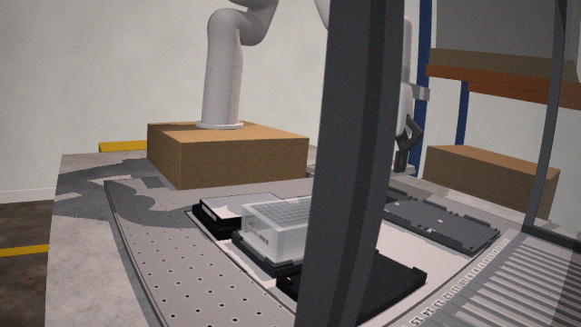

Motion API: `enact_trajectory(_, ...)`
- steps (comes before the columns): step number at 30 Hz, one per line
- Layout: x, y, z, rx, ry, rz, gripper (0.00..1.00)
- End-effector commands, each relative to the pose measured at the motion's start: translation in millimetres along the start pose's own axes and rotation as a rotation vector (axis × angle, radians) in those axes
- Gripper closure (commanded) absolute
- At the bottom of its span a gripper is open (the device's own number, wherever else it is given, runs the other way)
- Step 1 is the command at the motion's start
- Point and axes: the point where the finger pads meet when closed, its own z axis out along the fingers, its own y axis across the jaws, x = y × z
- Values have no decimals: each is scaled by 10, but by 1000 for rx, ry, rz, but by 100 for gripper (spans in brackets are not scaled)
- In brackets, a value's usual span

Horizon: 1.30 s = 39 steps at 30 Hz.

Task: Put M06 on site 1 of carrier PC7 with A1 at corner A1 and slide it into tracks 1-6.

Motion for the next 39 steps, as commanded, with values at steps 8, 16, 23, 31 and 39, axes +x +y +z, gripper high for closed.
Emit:
enact_trajectory(8, 5, 15, 143, -3, 1, 0, 100)
enact_trajectory(16, 4, 15, 277, -3, 1, 0, 100)
enact_trajectory(23, 4, 15, 348, -3, 1, 0, 100)
enact_trajectory(31, 4, 15, 348, -3, 1, 0, 100)
enact_trajectory(39, 4, 15, 348, -3, 1, 0, 100)
